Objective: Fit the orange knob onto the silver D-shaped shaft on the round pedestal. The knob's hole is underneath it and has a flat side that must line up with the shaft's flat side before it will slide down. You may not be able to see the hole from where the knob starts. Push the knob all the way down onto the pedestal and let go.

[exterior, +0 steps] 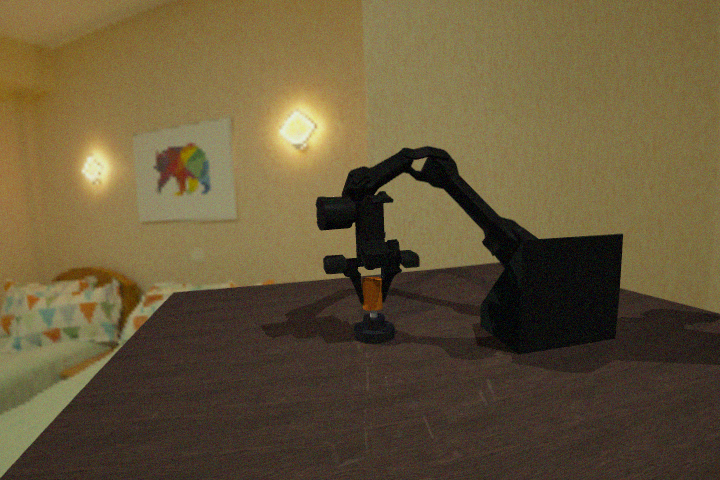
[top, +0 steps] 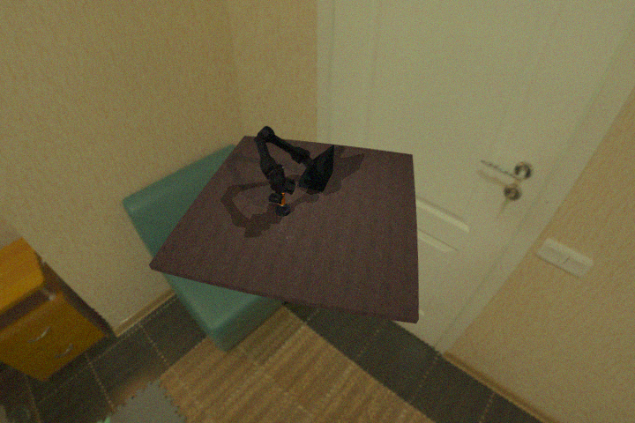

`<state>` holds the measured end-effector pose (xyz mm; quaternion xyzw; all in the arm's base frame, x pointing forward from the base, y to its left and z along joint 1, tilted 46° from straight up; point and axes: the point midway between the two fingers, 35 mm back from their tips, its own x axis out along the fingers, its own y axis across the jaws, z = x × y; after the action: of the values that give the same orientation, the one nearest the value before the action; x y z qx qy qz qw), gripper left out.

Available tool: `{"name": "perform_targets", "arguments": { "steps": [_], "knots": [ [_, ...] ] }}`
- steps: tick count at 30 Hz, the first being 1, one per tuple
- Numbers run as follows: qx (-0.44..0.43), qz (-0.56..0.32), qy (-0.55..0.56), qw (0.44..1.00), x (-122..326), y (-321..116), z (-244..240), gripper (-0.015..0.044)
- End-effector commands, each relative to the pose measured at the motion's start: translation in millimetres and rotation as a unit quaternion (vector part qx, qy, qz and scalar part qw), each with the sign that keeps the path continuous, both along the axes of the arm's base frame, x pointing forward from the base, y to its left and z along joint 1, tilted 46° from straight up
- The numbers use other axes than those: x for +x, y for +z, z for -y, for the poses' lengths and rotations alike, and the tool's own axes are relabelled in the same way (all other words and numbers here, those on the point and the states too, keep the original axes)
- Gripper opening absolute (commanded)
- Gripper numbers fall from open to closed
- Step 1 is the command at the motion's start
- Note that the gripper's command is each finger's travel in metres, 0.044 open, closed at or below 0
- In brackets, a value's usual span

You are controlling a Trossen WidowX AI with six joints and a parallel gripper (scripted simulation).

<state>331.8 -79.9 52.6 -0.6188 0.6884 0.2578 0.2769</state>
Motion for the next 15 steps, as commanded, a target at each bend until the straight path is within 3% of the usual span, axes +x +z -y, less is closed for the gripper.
{"name": "perform_targets", "arguments": {
  "steps": [1,15],
  "knots": [
    [-0.001,-0.001,0.002,1.0,-2.7,-1.1,-2.3,0.0],
    [-0.001,-0.001,0.002,1.0,-2.1,-2.7,-7.0,0.0]
  ]
}}
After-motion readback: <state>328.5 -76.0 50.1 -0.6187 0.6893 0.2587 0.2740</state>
